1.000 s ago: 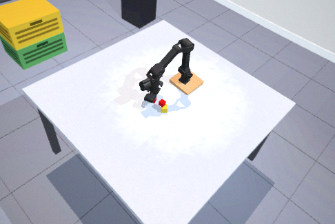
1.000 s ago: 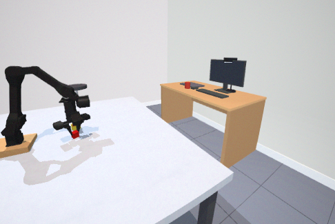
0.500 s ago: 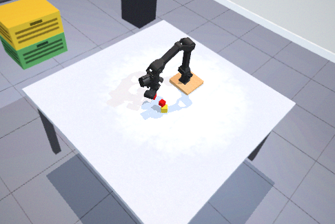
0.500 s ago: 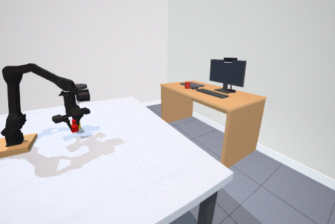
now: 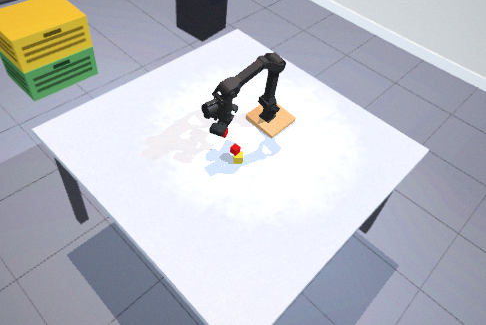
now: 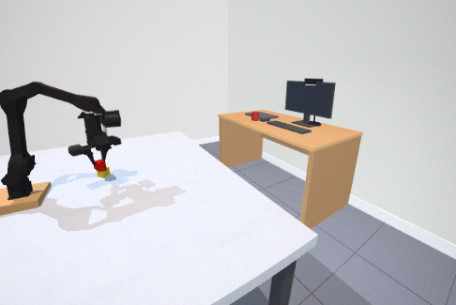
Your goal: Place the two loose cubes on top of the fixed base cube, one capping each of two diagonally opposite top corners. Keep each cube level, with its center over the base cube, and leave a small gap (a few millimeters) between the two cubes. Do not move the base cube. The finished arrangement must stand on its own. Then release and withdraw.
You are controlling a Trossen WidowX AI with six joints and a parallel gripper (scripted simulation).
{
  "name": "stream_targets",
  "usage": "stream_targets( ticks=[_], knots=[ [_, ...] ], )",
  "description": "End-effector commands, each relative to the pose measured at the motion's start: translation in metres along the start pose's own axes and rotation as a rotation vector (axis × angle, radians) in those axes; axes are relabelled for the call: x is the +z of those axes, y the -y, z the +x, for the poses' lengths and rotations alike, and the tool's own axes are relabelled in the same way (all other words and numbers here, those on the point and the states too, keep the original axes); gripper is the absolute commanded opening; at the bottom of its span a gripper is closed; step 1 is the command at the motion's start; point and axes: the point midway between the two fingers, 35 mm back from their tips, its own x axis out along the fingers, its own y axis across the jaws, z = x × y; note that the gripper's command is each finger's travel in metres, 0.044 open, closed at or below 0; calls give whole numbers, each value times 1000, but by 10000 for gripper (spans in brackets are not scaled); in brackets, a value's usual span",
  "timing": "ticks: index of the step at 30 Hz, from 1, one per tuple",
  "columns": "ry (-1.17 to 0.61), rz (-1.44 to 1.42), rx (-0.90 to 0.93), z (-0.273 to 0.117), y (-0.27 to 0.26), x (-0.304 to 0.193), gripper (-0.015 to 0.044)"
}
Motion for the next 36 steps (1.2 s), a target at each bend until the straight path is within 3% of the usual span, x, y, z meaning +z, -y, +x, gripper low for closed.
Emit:
stream_targets(
  ticks=[1, 36],
  knots=[
    [2, -6, 9, -13, 0, 0, 105],
    [-7, 239, 11, -21, -40, -81, 105]
  ],
)
